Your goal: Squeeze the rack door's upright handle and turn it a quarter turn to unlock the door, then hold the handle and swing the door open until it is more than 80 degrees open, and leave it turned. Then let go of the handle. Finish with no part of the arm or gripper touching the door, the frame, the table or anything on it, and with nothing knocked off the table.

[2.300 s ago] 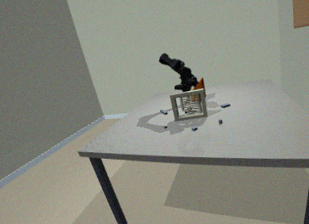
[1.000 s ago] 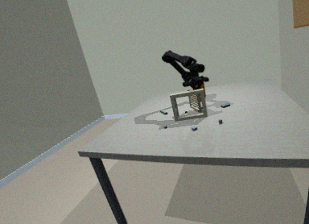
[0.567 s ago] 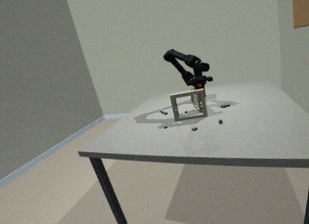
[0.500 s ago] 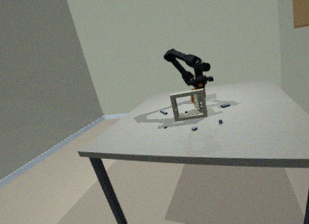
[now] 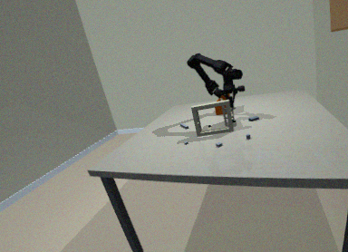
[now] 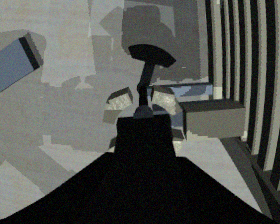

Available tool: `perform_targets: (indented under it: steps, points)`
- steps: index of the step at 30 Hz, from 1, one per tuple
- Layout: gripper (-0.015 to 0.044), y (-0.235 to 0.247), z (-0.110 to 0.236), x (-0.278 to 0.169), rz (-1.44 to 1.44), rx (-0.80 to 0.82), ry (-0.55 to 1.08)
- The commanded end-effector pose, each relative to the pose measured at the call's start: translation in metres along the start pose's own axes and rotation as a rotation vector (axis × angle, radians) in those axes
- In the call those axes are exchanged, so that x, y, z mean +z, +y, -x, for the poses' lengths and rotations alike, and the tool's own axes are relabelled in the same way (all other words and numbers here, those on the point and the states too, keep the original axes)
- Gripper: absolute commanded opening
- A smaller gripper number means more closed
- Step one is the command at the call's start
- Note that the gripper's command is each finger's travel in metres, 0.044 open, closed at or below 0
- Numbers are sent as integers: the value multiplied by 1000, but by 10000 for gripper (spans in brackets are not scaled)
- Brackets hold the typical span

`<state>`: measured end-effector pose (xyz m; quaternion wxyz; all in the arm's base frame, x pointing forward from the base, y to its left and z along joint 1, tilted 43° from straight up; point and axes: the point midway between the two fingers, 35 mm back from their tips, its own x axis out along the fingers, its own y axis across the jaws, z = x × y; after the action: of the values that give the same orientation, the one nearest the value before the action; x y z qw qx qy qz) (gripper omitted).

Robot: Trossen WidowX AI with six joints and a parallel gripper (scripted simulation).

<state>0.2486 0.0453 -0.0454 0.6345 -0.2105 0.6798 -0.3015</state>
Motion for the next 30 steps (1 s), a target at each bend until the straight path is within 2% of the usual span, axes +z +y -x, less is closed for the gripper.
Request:
perform_targets:
  steps: [1, 11, 21, 30]
  points:
    - [11, 1, 0, 0, -27, 2, 2]
    - [11, 1, 0, 0, -27, 2, 2]
    - [273, 1, 0, 0, -27, 2, 2]
    - [282, 2, 10, 1, -28, 3, 2]
